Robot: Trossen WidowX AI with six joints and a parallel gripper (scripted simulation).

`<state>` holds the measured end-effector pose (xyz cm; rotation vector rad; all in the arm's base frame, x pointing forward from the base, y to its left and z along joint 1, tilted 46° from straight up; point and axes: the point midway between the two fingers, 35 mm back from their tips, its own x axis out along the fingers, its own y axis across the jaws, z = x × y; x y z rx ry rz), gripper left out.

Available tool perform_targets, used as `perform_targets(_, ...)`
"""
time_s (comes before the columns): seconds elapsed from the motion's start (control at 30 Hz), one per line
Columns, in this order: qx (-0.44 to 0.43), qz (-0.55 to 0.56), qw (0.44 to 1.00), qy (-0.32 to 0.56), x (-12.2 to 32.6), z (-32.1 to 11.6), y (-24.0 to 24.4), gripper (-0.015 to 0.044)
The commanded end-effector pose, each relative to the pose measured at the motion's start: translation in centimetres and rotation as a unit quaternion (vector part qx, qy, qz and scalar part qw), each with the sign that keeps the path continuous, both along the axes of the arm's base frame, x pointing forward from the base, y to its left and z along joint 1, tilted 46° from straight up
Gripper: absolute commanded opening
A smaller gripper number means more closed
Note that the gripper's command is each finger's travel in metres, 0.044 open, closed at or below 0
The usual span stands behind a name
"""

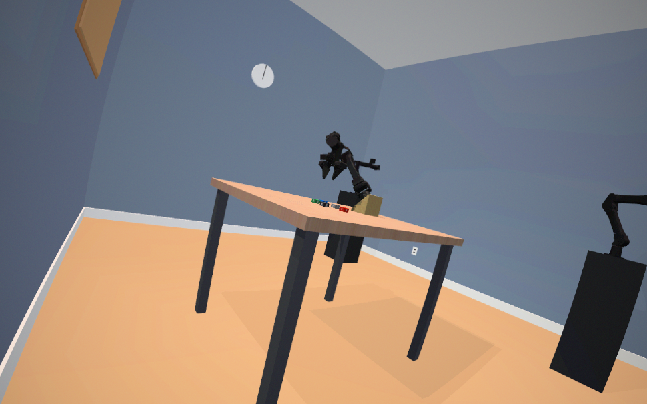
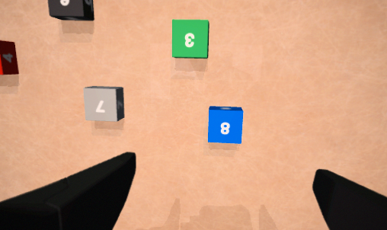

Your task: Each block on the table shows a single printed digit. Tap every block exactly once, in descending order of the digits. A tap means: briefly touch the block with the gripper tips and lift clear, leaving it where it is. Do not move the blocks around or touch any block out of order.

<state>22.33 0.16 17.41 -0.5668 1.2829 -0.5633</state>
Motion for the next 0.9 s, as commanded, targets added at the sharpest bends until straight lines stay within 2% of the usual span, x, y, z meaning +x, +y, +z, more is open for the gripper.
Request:
perform_targets(0.0,-0.026,-0.018,0.998,0.058,-1.7,-1.0,-1.2,0.0400)
perform_targets(0.7,-0.026,-0.018,0.998,0.058,-1.6,-1.1,-1.1,0.0400)
perform_targets(0.87,-0.022,-0.017,0.998,0.058,0.4,-5.0,3.2,0.0400)
